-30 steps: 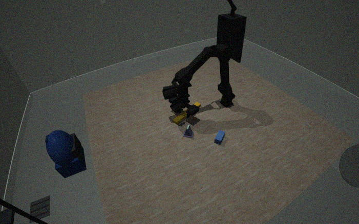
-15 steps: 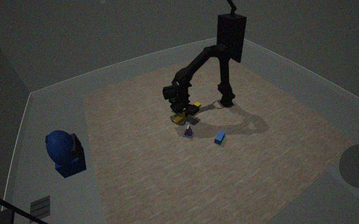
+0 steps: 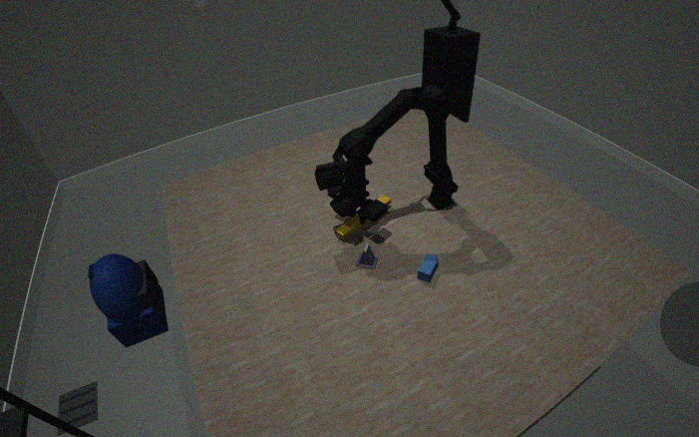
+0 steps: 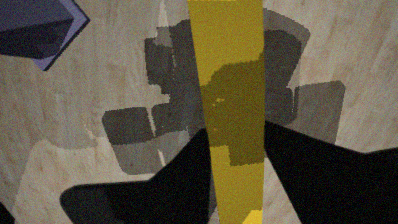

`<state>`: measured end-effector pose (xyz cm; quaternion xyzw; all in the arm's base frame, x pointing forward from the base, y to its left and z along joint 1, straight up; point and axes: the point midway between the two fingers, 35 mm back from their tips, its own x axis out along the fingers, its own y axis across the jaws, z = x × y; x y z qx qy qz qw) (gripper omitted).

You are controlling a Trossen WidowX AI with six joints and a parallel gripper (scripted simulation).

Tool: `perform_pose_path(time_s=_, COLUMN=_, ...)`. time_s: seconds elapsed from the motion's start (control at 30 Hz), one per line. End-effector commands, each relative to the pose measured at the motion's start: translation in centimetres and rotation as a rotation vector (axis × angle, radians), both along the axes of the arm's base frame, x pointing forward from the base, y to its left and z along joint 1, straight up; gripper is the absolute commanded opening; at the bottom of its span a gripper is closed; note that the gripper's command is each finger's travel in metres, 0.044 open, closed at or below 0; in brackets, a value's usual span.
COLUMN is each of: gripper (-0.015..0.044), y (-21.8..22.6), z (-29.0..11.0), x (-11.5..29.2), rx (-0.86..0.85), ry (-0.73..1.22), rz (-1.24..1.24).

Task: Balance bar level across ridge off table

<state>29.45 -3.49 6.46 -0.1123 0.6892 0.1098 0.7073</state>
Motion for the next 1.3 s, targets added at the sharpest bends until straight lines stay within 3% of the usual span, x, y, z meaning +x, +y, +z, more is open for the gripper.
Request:
perform_pose_path(time_s=0.0, gripper=0.0, y=0.0, z=1.0, x=0.2, rx=-0.002, ry=-0.005, rz=-0.001)
perform_pose_path(time_s=1.07, gripper=0.0, y=0.0, z=9.2, x=-0.4, rx=-0.004, ry=-0.003, rz=-0.004)
perform_pose_path(time_s=1.27, gripper=0.0, y=1.1, z=9.4, x=0.6, rx=0.0, ry=-0.004, rz=-0.111)
